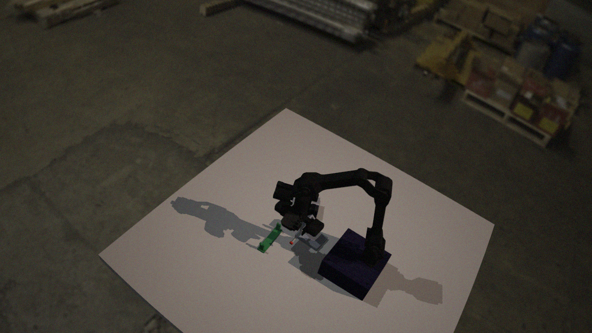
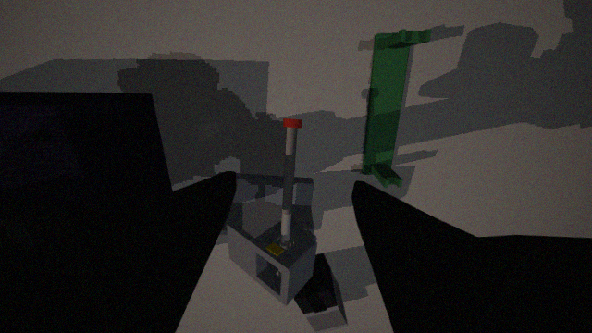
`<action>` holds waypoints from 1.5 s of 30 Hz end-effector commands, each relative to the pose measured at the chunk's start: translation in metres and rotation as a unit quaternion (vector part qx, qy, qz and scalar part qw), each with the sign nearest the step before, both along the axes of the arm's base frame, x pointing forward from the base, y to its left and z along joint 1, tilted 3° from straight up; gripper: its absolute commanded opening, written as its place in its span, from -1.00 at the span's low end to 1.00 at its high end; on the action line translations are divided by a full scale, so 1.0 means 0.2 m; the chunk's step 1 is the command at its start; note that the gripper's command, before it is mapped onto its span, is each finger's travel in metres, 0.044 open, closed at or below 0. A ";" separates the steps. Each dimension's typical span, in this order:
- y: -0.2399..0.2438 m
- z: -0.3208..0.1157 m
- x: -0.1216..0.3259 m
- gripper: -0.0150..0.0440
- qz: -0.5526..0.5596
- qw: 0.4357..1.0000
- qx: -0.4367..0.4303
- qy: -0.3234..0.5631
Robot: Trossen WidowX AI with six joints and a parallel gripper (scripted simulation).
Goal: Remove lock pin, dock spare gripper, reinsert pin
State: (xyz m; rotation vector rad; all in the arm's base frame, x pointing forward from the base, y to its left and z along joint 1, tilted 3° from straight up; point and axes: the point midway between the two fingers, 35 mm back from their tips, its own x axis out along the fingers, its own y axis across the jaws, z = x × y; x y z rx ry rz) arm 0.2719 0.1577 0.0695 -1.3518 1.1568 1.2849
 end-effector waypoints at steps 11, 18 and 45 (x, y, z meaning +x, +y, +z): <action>-0.03 -0.18 -0.02 0.53 0.003 1.000 -0.004 0.002; -0.03 -0.24 -0.01 0.53 0.003 1.000 -0.004 0.002; -0.03 -0.42 -0.01 0.53 0.003 1.000 -0.004 0.002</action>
